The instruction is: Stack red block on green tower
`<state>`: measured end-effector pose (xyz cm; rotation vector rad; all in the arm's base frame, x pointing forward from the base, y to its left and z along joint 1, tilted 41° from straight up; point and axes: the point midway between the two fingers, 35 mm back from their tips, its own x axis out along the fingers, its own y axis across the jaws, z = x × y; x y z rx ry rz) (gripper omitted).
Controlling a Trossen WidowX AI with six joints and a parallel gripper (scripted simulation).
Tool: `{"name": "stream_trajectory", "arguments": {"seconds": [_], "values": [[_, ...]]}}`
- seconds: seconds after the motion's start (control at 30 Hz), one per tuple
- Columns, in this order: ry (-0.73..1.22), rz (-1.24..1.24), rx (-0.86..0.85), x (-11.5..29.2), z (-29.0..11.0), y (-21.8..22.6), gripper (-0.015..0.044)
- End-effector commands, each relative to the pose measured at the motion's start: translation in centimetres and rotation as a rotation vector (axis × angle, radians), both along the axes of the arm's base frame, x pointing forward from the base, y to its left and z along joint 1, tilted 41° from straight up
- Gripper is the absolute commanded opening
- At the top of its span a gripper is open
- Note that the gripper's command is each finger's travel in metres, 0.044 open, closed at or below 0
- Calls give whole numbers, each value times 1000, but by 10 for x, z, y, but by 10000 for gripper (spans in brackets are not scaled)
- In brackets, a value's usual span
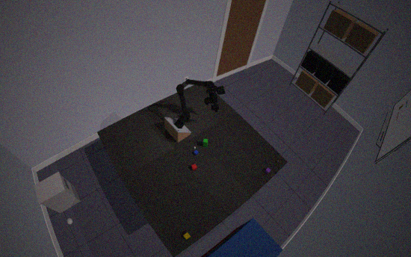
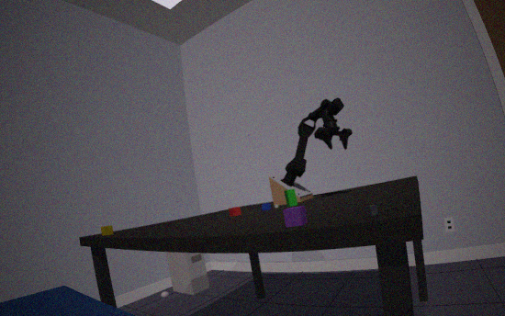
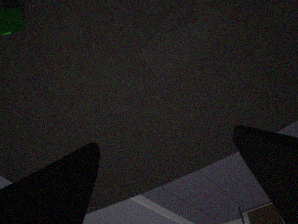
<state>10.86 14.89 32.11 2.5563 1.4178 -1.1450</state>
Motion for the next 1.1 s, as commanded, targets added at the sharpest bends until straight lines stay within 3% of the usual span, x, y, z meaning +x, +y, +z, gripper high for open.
{"name": "stream_trajectory", "arguments": {"seconds": [0.0,0.6,1.07], "values": [[7,-7,1,1,0,0,426],[763,-768,127,123,-54,-15,440],[1286,-1472,320,206,-123,-84,440]]}}
